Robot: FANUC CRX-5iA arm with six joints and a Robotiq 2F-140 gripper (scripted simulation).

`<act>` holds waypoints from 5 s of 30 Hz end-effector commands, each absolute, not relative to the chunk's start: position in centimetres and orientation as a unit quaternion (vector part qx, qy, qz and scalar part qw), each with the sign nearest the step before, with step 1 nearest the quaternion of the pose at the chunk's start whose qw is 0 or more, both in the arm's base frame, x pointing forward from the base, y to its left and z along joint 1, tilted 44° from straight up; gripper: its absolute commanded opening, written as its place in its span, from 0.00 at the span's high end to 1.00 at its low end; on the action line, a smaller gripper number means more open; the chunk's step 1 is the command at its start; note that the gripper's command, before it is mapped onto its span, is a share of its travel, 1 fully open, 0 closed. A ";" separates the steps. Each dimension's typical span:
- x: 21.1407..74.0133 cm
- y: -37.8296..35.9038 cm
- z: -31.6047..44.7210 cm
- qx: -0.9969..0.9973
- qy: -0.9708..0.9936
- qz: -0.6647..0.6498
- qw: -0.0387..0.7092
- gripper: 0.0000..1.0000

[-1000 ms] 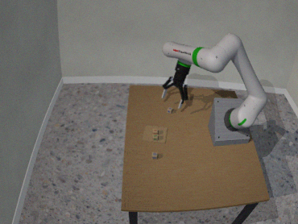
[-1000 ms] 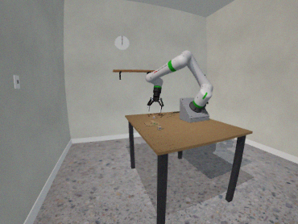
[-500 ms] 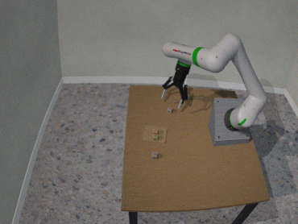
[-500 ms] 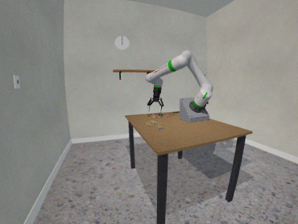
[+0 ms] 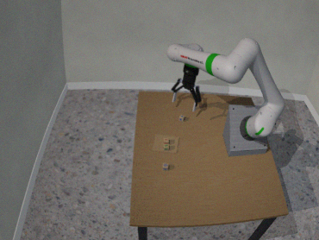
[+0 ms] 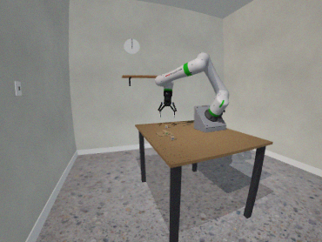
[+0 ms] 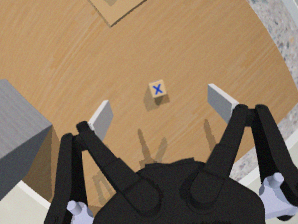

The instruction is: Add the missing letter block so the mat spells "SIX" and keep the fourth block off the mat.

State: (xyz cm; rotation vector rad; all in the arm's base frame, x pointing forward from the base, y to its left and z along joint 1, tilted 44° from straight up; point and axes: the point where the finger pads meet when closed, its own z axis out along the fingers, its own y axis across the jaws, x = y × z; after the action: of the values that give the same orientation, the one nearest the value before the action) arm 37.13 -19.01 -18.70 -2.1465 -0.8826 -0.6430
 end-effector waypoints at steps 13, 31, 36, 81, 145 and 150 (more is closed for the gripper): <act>37.5 -21.4 -15.9 -0.820 -0.433 -0.199 0.318 0.00; 37.5 -21.3 -15.9 -0.837 -0.397 -0.185 0.326 0.00; 37.5 -21.3 -16.0 -0.853 -0.363 -0.171 0.334 0.00; 37.5 -20.7 -16.6 -0.895 0.241 0.071 0.369 0.00; 37.6 -19.8 -17.5 -0.357 0.855 0.335 0.169 0.00; 37.6 -19.7 -17.6 -0.292 0.880 0.347 0.144 0.00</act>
State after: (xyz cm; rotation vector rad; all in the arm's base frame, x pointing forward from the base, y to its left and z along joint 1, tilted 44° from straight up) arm 37.57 -19.75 -17.58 -0.9661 2.4569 0.9657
